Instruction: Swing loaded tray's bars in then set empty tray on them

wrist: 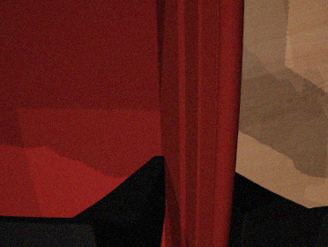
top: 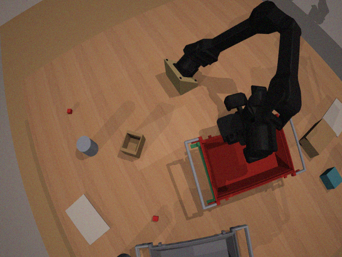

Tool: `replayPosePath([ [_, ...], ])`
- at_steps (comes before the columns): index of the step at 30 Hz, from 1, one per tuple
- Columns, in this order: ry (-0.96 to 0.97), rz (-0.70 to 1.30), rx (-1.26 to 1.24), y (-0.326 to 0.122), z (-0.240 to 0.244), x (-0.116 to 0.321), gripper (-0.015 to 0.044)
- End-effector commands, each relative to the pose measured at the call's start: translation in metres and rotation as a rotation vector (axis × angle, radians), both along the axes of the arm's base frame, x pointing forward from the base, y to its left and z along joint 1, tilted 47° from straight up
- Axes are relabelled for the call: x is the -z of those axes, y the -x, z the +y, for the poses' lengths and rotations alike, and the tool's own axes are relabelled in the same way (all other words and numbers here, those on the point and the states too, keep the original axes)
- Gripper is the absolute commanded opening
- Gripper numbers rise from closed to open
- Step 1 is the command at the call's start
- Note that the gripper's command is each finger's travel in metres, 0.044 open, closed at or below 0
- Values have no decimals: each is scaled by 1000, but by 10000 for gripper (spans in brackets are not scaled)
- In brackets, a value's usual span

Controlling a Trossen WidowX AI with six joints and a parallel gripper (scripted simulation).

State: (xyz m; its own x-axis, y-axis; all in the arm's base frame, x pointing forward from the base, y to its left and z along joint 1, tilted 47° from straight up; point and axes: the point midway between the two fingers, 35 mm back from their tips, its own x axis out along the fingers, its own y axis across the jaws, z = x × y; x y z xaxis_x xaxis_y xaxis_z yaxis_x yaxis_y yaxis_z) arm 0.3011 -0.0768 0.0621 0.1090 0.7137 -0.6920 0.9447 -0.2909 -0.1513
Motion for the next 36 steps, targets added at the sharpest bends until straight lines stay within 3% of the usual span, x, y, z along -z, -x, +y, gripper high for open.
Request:
replayPosePath([
  [1, -4, 8, -6, 2, 5, 2, 0],
  [36, -9, 19, -17, 4, 14, 5, 0],
])
